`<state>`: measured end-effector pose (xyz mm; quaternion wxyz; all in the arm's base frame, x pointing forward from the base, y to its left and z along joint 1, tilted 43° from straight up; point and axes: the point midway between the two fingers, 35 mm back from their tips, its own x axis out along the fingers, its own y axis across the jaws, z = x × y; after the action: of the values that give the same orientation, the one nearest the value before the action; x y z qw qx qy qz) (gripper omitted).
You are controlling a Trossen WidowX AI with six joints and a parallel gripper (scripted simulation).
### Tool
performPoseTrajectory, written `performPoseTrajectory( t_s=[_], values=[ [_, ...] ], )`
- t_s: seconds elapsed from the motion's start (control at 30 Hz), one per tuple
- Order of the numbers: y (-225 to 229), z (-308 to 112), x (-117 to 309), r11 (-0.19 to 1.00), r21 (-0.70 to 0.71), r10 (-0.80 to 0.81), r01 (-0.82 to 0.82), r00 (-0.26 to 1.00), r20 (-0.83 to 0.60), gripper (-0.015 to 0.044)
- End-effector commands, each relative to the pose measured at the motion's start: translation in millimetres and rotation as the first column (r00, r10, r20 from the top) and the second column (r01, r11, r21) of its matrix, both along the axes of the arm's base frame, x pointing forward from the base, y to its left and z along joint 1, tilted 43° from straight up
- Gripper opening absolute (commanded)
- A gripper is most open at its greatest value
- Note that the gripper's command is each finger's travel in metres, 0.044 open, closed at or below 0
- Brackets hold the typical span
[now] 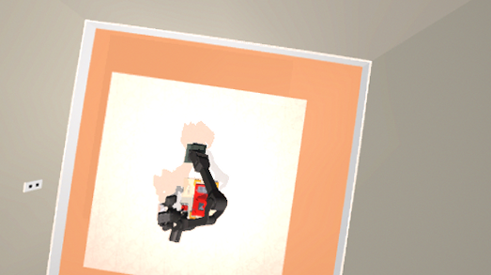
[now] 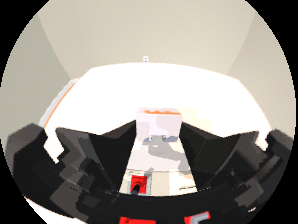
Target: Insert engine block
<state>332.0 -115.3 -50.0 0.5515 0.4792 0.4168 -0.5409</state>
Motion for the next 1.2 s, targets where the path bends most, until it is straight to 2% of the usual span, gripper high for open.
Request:
performPoseTrajectory(
  t_s=[0.0, 1.17],
  values=[
    [9.1, -5.2, -0.1, 0.998, -0.064, -0.002, 0.002, 1.000, -0.003, 0.0000],
    [62.4, -61.7, 5.5, 0.998, -0.065, -0.002, 0.002, 1.000, -0.004, 0.0000]
  ],
)
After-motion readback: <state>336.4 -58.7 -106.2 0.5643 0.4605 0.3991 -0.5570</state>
